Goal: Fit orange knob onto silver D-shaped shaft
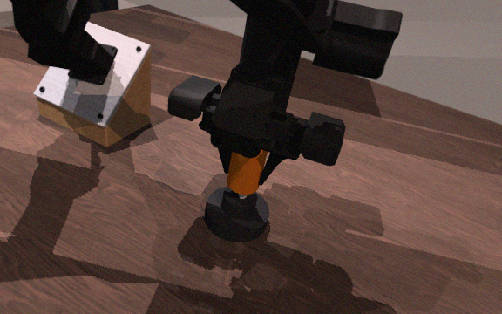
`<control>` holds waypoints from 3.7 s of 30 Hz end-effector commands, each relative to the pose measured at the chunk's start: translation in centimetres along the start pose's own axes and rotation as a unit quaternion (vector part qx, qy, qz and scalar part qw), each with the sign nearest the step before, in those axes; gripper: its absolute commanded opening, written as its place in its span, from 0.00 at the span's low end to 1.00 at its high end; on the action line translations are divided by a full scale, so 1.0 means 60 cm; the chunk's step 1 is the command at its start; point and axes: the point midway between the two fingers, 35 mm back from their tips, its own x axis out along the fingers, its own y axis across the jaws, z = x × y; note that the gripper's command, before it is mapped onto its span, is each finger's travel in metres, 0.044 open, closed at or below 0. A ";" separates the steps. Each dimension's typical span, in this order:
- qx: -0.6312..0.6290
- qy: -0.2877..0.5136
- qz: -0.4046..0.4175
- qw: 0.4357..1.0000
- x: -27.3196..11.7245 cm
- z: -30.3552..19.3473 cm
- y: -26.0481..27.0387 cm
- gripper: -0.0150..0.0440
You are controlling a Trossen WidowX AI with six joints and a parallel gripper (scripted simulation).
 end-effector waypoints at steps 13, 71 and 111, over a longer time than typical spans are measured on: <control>0.018 0.000 0.000 1.000 0.005 0.000 0.000 0.25; -0.011 -0.001 0.000 1.000 0.010 0.000 0.001 0.25; 0.028 0.002 0.001 1.000 0.029 -0.001 0.000 0.48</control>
